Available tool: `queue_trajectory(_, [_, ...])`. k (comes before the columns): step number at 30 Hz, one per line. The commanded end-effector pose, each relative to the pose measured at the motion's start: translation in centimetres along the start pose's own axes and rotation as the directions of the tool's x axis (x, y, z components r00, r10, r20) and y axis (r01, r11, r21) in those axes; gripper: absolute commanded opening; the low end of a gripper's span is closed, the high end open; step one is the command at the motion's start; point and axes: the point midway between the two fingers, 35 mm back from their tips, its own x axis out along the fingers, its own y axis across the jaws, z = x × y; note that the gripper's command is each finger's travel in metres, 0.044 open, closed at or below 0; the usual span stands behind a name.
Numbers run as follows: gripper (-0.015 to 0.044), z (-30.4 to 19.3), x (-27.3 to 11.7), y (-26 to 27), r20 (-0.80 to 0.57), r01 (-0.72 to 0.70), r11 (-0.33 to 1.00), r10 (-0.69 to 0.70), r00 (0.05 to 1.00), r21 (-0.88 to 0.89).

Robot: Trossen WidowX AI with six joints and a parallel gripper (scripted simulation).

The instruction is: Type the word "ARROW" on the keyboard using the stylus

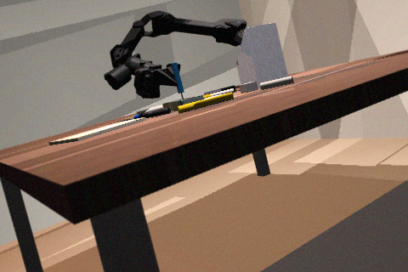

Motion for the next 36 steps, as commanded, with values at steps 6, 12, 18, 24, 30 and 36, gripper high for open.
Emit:
queue_trajectory(6, [0.0081,0.4,0.2,0.0,0.002,0.0,1.0,0.0,1.0,-0.007])
queue_trajectory(12, [0.0081,0.6,0.4,0.0,0.002,0.0,1.0,0.0,1.0,-0.007])
queue_trajectory(18, [0.0081,0.8,0.5,0.0,0.002,0.0,1.0,0.0,1.0,-0.007])
queue_trajectory(24, [0.0081,0.7,0.4,0.0,0.002,0.0,1.0,0.0,1.0,-0.007])
queue_trajectory(30, [0.0081,0.0,0.0,0.0,0.002,0.0,1.0,0.0,1.0,-0.007])
queue_trajectory(36, [0.0081,-2.7,-1.4,-0.1,0.0,0.0,1.0,0.0,1.0,-0.008])
